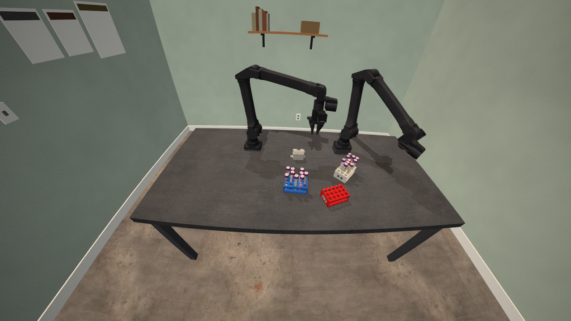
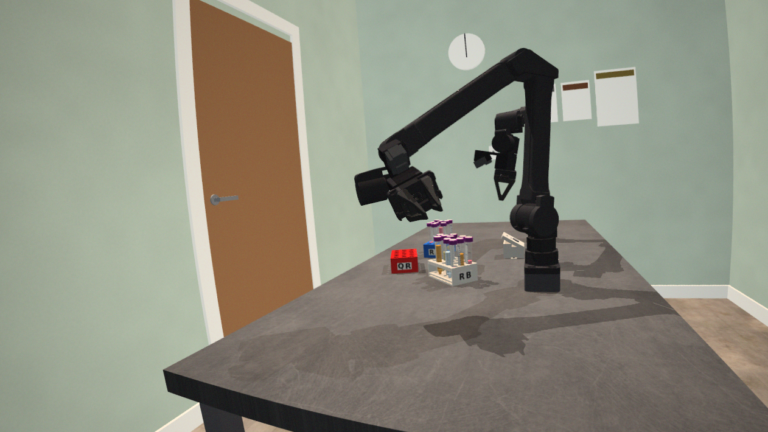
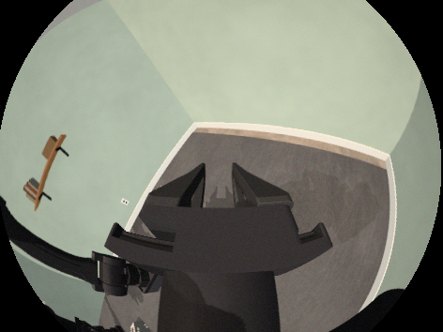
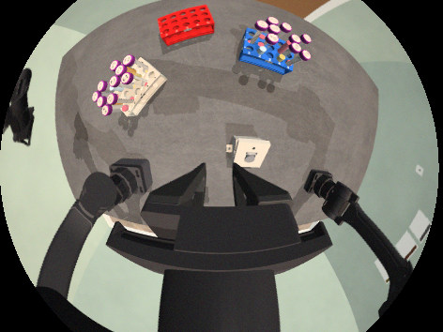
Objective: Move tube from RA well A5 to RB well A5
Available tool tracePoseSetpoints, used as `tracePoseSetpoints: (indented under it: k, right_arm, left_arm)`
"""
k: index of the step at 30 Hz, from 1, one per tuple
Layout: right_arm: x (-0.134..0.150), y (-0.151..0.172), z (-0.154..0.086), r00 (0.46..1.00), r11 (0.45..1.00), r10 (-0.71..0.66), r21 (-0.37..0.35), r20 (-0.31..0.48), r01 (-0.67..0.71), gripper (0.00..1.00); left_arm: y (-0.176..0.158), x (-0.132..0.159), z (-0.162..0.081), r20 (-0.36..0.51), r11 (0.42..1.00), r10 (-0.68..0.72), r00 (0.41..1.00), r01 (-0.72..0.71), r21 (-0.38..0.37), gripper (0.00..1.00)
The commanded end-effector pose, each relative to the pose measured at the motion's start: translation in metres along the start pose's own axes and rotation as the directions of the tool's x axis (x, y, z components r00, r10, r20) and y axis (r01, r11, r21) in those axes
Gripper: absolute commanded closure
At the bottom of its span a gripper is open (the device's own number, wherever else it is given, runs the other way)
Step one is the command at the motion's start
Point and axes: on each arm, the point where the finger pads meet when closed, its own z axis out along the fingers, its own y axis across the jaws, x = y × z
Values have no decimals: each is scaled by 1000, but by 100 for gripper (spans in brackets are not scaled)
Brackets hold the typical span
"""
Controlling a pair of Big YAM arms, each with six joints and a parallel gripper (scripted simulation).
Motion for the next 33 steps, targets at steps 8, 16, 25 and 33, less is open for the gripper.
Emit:
tracePoseSetpoints:
  k: [8,16,25,33]
  right_arm:
    - [-52,36,-5,997,997,-71,-20,-25,70,70]
    - [-85,47,2,988,991,-133,-34,-73,131,70]
    - [-124,55,10,982,986,-164,-46,-93,160,70]
    - [-159,59,17,967,974,-220,-77,-126,212,70]
  left_arm:
    - [-4,-12,-3,3,1000,-29,1000,29,9,70]
    - [-4,-12,-3,3,1000,-29,1000,29,9,70]
    - [-4,-12,-3,3,1000,-29,1000,29,9,70]
    - [-4,-12,-3,3,1000,-29,1000,29,9,70]
